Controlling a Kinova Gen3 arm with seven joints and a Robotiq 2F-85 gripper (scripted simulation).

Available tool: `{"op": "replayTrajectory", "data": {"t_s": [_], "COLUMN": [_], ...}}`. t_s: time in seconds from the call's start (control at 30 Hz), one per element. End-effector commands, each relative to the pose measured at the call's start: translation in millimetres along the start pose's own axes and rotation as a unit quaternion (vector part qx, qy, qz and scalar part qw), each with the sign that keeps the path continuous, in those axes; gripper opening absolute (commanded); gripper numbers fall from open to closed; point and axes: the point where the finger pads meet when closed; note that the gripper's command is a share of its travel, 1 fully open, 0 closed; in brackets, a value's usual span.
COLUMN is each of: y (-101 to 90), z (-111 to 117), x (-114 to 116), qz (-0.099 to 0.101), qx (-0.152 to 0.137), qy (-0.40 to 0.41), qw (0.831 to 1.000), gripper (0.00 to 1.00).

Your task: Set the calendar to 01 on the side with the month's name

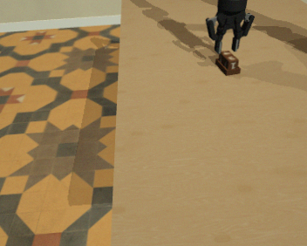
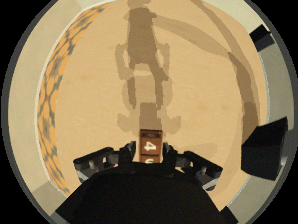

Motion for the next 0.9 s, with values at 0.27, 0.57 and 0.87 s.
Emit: {"op": "replayTrajectory", "data": {"t_s": [0.27,0.57,0.87], "y": [17.3,25.5,25.5], "z": [0.7,0.8,0.8], "x": [-1.9,-1.8,-1.0], "qz": [0.002,0.002,0.001], "qx": [0.002,0.002,0.002], "qy": [0.003,0.003,0.003], "qw": [1.000,1.000,1.000], "gripper": [0.48,0.48,0.48]}}
Point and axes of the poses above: the point where the finger pads meet when closed, its own y axis out along the fingers, its own x axis across the jaws, z = x × y
